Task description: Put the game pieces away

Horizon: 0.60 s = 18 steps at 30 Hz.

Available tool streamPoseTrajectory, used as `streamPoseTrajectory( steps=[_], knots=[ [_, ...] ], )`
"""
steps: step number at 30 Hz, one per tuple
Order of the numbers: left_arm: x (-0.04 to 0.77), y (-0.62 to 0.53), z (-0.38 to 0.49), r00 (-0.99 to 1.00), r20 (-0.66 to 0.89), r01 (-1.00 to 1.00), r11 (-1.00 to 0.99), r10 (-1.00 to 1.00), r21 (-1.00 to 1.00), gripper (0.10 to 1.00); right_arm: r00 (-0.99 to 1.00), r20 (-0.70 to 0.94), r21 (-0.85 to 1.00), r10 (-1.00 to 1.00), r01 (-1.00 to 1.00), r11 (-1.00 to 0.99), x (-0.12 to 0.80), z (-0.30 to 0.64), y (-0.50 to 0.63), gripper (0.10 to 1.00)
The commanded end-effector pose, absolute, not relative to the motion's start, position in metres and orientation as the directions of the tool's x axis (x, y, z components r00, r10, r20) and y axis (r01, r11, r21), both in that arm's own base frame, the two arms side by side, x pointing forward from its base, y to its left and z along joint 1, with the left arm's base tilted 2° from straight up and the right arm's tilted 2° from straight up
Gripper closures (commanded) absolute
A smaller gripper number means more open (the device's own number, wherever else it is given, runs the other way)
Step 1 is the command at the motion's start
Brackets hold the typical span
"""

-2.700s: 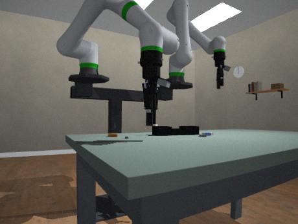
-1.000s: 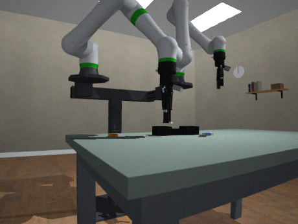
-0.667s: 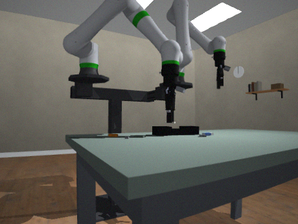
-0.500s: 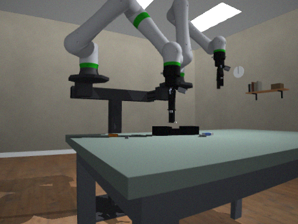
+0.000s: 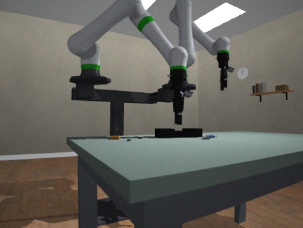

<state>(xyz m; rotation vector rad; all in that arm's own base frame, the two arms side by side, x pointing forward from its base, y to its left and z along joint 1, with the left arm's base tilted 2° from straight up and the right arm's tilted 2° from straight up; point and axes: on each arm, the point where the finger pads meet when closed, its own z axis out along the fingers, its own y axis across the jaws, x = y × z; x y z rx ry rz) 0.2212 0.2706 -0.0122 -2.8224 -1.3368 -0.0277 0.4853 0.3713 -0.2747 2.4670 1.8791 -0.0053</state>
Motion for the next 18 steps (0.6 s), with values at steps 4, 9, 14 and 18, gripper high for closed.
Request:
streamPoseTrajectory(
  steps=[4, 9, 14, 18],
  knots=[
    [0.2216, 0.2711, -0.0117, 0.633, 0.025, 0.774, -0.633, 0.774, -0.009, 0.098, 0.209, -0.022, 0.015, 0.978, 0.978, -0.209, 0.4862, -0.2736, 0.3725, 0.885],
    [0.2216, 0.2711, -0.0117, 0.633, 0.025, 0.774, -0.633, 0.774, -0.009, 0.098, 0.209, -0.022, 0.015, 0.978, 0.978, -0.209, 0.4866, -0.2736, 0.3719, 0.885],
    [0.2216, 0.2711, -0.0117, 0.633, 0.025, 0.774, -0.633, 0.774, -0.009, 0.098, 0.209, -0.022, 0.015, 0.978, 0.978, -0.209, 0.4871, -0.2736, 0.3712, 0.885],
    [0.2216, 0.2711, -0.0117, 0.633, 0.025, 0.774, -0.633, 0.774, -0.009, 0.098, 0.209, -0.022, 0.015, 0.978, 0.978, -0.209, 0.4873, -0.2736, 0.3709, 0.885]
  ],
)
